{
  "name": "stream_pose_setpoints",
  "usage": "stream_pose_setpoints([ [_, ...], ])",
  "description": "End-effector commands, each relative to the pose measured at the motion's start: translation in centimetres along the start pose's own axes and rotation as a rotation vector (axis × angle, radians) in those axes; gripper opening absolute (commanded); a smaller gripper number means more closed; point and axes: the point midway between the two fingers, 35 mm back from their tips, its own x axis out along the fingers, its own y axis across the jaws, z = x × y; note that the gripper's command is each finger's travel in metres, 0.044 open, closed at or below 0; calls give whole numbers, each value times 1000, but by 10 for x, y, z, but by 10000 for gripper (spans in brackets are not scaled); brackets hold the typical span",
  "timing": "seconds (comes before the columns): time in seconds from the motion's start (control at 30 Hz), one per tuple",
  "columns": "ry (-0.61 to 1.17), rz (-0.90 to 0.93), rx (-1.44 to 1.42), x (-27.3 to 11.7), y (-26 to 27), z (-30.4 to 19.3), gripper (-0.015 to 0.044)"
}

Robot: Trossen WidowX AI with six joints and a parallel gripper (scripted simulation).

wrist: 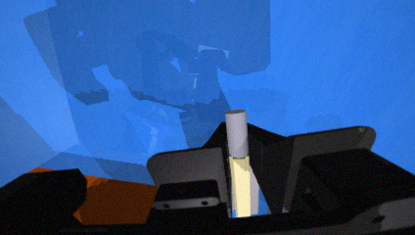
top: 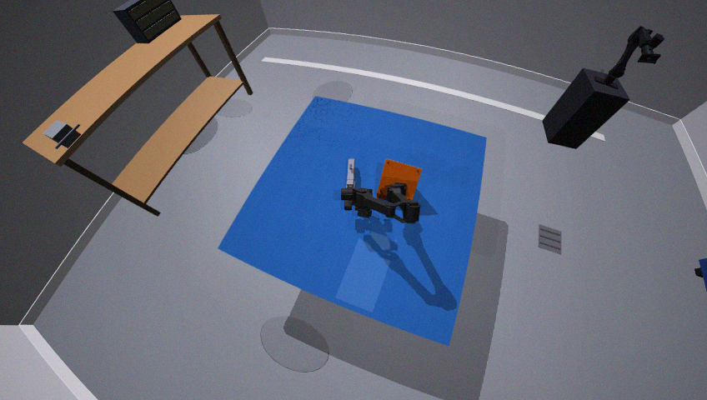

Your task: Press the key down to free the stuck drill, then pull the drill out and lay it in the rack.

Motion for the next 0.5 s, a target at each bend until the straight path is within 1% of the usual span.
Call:
stream_pose_setpoints([
  [0.0,13,13,-7,5,4,-5,0],
  [0.47,13,13,-7,4,4,-5,0],
])
